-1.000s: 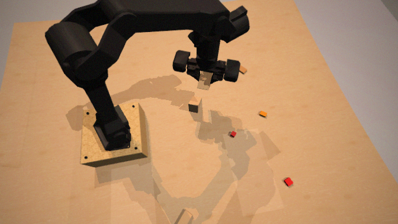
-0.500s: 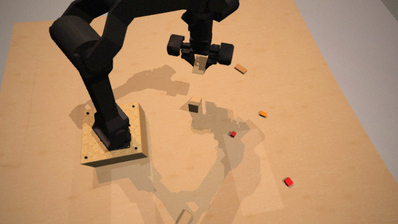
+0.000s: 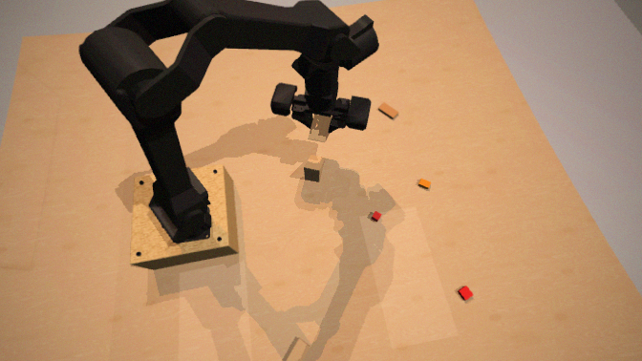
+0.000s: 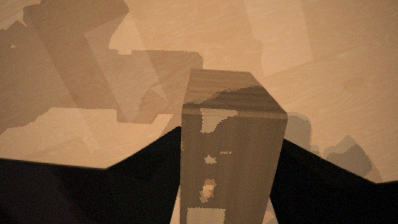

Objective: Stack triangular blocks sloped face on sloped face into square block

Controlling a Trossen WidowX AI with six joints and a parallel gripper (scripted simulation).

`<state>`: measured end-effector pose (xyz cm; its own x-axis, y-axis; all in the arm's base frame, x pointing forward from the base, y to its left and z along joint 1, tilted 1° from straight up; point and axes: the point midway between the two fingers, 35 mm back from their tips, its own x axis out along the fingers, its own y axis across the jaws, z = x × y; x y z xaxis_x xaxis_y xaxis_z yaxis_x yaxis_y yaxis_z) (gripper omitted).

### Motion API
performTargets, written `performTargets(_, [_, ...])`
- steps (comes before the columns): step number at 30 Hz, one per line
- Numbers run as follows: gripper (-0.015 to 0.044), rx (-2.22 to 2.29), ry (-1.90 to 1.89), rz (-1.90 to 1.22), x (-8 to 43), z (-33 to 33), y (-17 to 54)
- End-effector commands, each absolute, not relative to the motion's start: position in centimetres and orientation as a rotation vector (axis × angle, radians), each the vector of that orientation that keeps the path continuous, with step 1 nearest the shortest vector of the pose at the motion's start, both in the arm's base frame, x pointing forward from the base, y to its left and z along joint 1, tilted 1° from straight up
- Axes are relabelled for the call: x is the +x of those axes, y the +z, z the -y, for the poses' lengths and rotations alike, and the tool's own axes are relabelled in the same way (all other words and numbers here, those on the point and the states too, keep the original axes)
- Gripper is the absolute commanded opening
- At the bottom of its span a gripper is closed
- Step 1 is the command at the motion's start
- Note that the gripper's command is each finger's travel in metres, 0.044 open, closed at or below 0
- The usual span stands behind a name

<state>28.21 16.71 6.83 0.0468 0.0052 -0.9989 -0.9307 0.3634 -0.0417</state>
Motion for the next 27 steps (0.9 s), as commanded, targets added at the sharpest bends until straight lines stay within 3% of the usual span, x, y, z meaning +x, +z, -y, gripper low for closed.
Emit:
performTargets(1, [0.0, -0.946, 0.905, -1.323, 27.8, -15.9, 5.2])
performTargets(27, [0.0, -0.94, 0.907, -1.326, 27.4, -14.7, 2.0])
